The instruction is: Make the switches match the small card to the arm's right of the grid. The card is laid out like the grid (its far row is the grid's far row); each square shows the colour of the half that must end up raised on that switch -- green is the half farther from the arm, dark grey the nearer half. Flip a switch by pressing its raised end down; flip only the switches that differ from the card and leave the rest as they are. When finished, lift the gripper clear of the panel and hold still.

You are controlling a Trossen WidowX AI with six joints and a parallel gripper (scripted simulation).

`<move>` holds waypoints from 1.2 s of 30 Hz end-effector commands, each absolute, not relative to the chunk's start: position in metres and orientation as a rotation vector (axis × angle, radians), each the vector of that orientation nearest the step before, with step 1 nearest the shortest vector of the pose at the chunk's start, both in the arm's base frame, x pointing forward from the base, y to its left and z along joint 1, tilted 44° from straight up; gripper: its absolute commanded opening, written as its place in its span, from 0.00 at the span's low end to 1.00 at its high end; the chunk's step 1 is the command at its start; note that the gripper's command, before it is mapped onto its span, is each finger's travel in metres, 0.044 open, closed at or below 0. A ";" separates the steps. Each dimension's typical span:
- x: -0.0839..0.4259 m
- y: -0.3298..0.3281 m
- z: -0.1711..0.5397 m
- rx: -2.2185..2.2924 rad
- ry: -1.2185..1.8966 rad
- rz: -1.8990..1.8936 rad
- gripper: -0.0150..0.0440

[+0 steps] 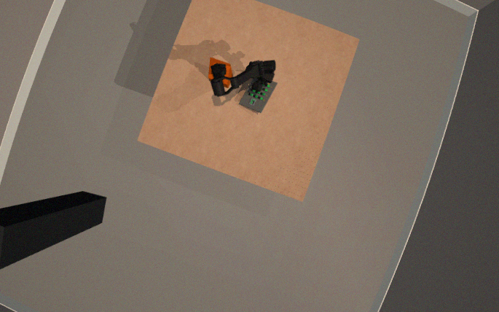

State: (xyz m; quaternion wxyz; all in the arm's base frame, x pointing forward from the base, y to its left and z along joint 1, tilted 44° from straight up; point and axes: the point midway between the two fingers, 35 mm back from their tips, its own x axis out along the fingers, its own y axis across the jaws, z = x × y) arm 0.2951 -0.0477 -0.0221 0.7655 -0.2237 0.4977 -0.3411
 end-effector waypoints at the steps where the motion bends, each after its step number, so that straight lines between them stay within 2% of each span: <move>1: 0.295 -0.048 -0.023 -0.489 1.083 -0.739 0.25; 36: 0.296 -0.052 -0.026 -0.489 1.083 -0.739 0.25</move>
